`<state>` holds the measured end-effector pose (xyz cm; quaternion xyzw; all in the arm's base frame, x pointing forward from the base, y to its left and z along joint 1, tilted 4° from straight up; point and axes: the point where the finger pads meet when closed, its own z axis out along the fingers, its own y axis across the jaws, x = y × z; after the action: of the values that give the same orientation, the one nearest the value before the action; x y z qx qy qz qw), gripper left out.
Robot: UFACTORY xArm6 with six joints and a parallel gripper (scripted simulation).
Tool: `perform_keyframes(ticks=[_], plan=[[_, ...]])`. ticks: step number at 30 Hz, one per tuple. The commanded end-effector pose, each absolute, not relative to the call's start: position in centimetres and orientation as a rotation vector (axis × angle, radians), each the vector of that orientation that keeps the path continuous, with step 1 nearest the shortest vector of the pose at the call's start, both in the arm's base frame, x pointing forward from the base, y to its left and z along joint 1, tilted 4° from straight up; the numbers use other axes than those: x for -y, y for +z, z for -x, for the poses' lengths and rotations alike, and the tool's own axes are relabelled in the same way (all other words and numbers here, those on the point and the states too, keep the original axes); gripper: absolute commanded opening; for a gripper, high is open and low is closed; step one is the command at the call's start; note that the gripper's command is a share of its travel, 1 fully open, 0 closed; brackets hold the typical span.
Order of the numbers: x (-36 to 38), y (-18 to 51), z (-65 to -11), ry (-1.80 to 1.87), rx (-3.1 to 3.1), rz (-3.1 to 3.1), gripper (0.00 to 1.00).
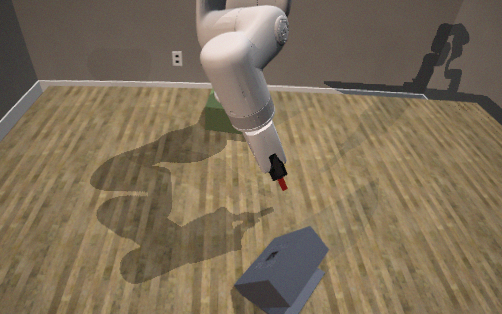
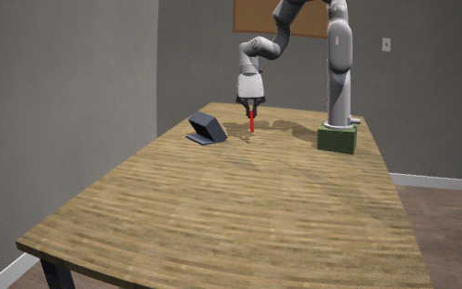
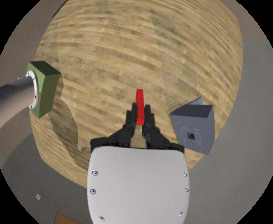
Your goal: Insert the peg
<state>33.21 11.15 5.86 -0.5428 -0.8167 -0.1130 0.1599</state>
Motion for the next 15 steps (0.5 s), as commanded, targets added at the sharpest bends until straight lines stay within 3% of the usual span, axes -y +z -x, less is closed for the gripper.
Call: perform_keyframes(ticks=[1, 15], plan=[[-10.94, 5.94, -33.41, -0.349, 2.298, 1.577, 0.0], [-10.07, 5.99, -33.88, -0.441, 2.155, 1.668, 0.0]])
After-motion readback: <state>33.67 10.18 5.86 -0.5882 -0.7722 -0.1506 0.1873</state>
